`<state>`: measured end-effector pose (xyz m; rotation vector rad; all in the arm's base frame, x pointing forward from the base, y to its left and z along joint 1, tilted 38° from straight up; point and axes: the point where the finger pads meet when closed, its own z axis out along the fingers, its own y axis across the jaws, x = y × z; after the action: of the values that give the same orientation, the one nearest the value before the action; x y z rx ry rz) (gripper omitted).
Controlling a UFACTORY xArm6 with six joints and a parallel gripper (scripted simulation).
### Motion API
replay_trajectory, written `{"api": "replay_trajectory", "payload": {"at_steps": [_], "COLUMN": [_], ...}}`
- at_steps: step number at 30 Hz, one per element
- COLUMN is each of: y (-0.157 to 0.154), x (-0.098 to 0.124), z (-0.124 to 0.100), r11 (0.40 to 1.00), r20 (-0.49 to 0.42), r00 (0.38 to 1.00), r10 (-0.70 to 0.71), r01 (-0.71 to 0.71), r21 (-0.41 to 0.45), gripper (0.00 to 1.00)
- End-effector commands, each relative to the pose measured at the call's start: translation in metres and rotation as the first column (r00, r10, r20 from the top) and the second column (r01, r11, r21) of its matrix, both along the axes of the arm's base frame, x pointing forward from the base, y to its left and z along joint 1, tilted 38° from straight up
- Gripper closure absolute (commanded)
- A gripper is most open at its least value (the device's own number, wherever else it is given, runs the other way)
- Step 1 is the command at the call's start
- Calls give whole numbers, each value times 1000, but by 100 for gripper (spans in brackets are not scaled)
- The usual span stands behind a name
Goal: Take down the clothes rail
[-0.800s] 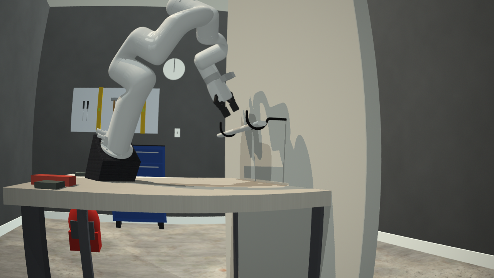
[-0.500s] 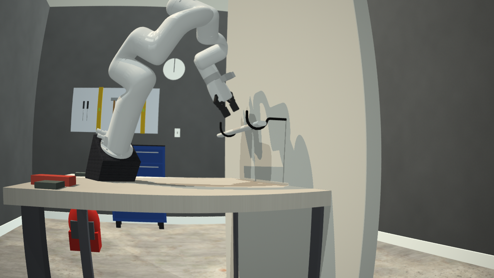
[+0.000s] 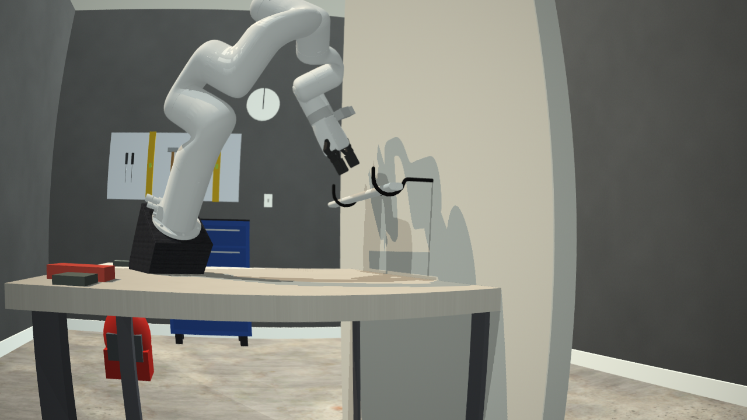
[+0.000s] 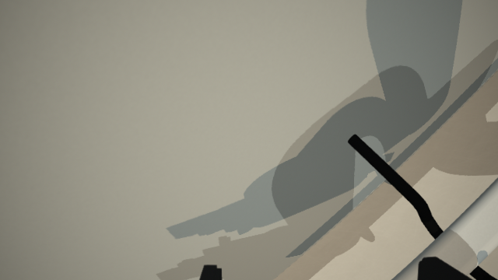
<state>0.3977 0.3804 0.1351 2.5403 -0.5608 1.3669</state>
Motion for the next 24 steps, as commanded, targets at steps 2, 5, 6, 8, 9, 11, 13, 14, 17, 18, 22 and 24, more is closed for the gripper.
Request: {"api": "replay_trajectory", "payload": {"at_steps": [2,5,6,8,9,11,13,14,17,18,22,24], "y": [-12,-18,-22,-25,-25,-28,-35,-35,-42,-45,-55,-59], "x": [-14,-20,-23,-27,-27,-30,-37,-37,-44,-47,-58,-62], "z": [12,16,18,20,20,21,25,25,28,30,34,35], "r11": [990,978,972,963,963,955,937,930,904,892,847,827], "r20": [-89,-134,-154,-181,-181,-201,-243,-258,-309,-330,-404,-434], "r00": [994,987,983,977,977,972,960,955,937,929,895,879], "r10": [63,88,98,112,112,121,139,144,162,169,189,196], "r01": [-73,-111,-128,-151,-151,-170,-207,-220,-267,-287,-357,-386], "r21": [-121,-174,-196,-224,-224,-244,-282,-295,-334,-349,-394,-409], "gripper": [0,0,0,0,0,0,0,0,0,0,0,0]}}
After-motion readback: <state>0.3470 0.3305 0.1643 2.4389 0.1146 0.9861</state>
